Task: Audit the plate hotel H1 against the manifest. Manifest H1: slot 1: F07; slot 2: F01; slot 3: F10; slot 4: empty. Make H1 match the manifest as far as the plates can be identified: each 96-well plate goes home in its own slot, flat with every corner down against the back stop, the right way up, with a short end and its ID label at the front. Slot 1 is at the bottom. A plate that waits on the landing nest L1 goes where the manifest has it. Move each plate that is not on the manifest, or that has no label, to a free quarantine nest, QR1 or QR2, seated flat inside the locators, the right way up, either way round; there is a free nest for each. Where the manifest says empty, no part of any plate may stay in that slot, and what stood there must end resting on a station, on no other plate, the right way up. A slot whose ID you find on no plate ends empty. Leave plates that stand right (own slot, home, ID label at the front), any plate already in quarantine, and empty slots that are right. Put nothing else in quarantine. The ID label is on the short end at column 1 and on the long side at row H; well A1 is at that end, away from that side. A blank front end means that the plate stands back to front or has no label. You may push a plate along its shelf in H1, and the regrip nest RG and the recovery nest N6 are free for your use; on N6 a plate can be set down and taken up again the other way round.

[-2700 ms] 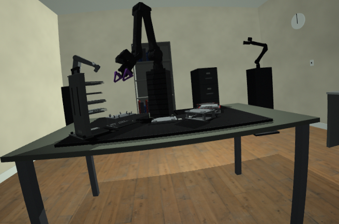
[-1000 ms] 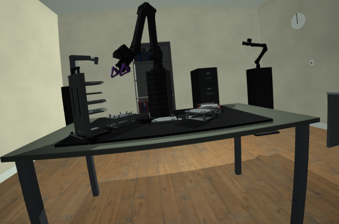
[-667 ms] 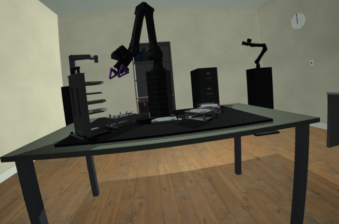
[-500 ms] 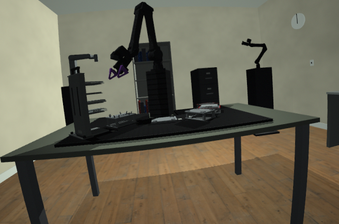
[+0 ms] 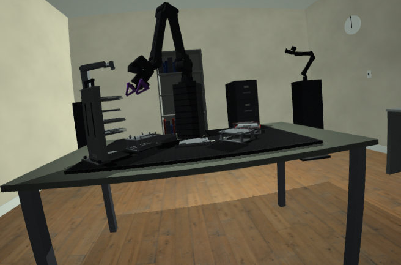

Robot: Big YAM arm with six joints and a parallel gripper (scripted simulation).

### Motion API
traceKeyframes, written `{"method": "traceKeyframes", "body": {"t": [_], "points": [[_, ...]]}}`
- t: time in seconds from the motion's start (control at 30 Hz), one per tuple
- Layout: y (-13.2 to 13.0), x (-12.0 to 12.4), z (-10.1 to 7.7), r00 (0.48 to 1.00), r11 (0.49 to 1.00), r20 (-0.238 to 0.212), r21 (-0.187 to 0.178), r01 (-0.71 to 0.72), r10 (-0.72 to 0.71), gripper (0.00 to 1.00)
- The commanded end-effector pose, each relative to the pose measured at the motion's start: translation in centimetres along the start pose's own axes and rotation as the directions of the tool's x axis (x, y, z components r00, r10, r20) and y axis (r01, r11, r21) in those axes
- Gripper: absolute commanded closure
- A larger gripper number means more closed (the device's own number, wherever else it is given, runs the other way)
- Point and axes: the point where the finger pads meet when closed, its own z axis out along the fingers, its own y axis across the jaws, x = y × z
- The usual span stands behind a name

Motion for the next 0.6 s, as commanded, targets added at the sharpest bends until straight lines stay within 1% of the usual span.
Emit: {"method": "traceKeyframes", "body": {"t": [0.0, 0.4, 0.53, 0.57], "points": [[0.2, -2.3, 1.0, 0.999, 1.0, 0.052, 0.0, -0.004, 0.004, 0.0], [0.2, -2.8, 3.0, 0.999, 1.0, 0.051, 0.0, -0.005, 0.005, 0.0], [0.0, -2.8, 3.2, 0.999, 1.0, 0.051, 0.002, -0.007, 0.007, 0.0], [-0.1, -2.3, 2.6, 0.999, 1.0, 0.037, 0.003, -0.001, 0.001, 0.0]]}}
